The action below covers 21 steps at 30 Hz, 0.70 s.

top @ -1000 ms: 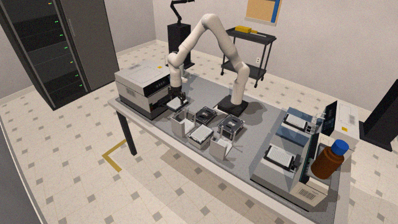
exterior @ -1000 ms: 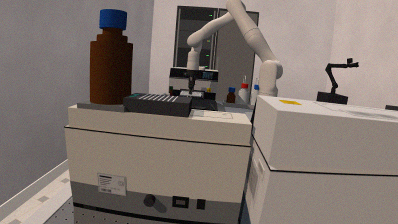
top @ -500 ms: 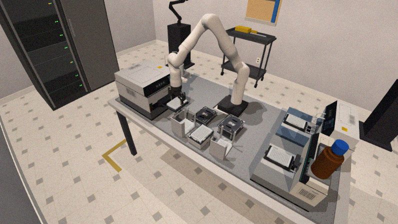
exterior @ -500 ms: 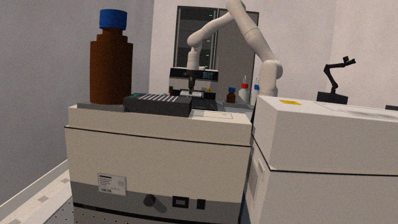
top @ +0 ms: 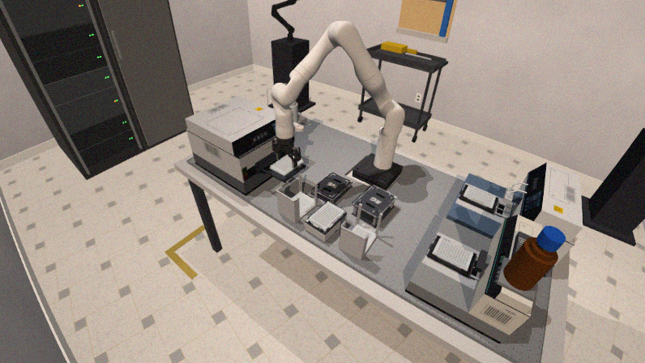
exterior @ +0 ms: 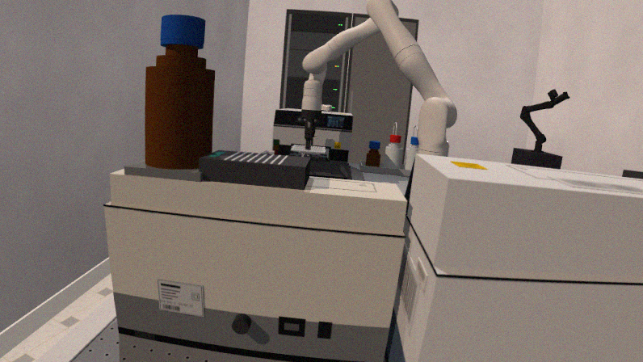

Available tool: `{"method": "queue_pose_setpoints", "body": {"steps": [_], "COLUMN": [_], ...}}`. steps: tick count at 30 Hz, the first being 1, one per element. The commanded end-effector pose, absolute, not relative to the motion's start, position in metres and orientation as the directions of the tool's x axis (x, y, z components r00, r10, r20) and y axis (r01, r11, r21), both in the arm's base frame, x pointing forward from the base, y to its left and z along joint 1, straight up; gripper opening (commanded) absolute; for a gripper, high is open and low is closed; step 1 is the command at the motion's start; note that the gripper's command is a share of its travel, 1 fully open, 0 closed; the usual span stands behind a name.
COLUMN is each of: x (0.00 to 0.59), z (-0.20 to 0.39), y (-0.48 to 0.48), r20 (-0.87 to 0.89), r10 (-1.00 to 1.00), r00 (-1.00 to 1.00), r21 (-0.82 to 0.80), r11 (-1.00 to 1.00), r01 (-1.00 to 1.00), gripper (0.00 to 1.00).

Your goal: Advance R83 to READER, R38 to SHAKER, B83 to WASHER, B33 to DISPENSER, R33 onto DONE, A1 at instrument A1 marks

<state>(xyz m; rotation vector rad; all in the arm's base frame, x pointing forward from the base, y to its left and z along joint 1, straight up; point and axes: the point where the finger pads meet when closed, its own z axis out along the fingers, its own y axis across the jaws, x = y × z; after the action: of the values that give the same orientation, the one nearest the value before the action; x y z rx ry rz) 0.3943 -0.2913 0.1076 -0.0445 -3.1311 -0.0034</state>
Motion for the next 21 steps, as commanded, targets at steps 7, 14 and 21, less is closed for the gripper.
{"method": "queue_pose_setpoints", "body": {"steps": [7,14,21], "x": [0.396,0.396,0.396], "z": [0.122,0.131,0.138], "y": [-0.292,-0.292,-0.292], "r20": [0.004,0.004,0.004], "r10": [0.023,0.023,0.023], "r00": [-1.0,-1.0,-1.0], "r21": [0.002,0.002,0.002], "r11": [1.0,1.0,1.0], "r01": [0.023,0.023,0.023], "gripper": [0.94,0.94,0.94]}}
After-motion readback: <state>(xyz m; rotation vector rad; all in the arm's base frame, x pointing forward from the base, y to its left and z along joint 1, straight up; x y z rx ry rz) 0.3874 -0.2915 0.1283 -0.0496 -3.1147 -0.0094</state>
